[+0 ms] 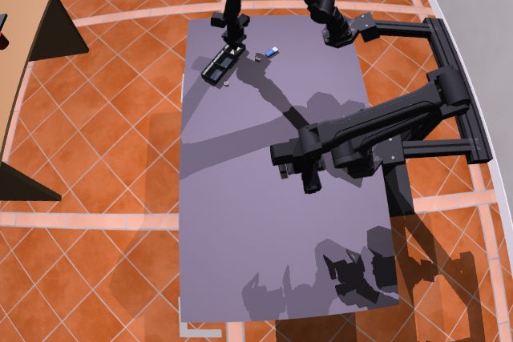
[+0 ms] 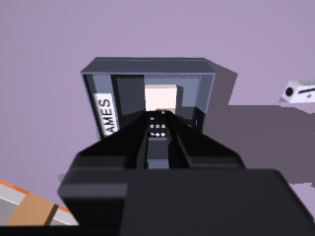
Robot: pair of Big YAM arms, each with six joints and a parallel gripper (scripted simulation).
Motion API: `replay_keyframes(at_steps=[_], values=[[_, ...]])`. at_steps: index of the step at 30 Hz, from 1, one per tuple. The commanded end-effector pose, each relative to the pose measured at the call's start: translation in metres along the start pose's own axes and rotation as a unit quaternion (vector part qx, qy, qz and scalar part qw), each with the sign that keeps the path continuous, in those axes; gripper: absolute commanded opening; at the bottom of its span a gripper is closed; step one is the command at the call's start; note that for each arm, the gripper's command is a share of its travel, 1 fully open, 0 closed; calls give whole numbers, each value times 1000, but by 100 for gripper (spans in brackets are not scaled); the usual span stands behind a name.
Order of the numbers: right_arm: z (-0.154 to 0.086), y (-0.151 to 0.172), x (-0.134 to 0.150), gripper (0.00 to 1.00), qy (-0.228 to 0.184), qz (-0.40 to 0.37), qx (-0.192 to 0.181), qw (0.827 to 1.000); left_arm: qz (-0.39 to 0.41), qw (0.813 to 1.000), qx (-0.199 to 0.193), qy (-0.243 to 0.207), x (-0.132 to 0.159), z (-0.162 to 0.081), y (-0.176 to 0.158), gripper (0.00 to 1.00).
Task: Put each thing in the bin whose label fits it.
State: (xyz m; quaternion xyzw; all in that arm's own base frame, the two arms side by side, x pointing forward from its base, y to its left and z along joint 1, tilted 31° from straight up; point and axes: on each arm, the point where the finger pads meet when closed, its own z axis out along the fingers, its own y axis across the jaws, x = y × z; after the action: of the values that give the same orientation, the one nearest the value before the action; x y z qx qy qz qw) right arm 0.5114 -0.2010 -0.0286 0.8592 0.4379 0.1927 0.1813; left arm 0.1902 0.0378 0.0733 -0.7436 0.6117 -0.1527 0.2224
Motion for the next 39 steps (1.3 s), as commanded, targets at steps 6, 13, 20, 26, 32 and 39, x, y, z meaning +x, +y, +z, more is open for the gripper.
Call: replay_keyframes(at_steps=[6,13,20,26,32,39], values=[[-3,6,1,30,1,0,-6,1000,-9,1000,-5,-1,-1,0,4,100],[-3,6,1,30,1,0,-6,1000,-9,1000,-5,-1,-1,0,4,100],[-3,6,0,30,1,0,-6,1000,-9,1000,-5,-1,-1,0,4,100],[-4,6,0,30,1,0,-6,1000,-9,1000,-5,-1,-1,0,4,100],[-4,6,0,30,1,0,-6,1000,-9,1000,-5,-1,-1,0,4,100],[-6,3,-6,30,-2,2,-5,1000,-9,1000,-5,-1,-1,0,4,100]])
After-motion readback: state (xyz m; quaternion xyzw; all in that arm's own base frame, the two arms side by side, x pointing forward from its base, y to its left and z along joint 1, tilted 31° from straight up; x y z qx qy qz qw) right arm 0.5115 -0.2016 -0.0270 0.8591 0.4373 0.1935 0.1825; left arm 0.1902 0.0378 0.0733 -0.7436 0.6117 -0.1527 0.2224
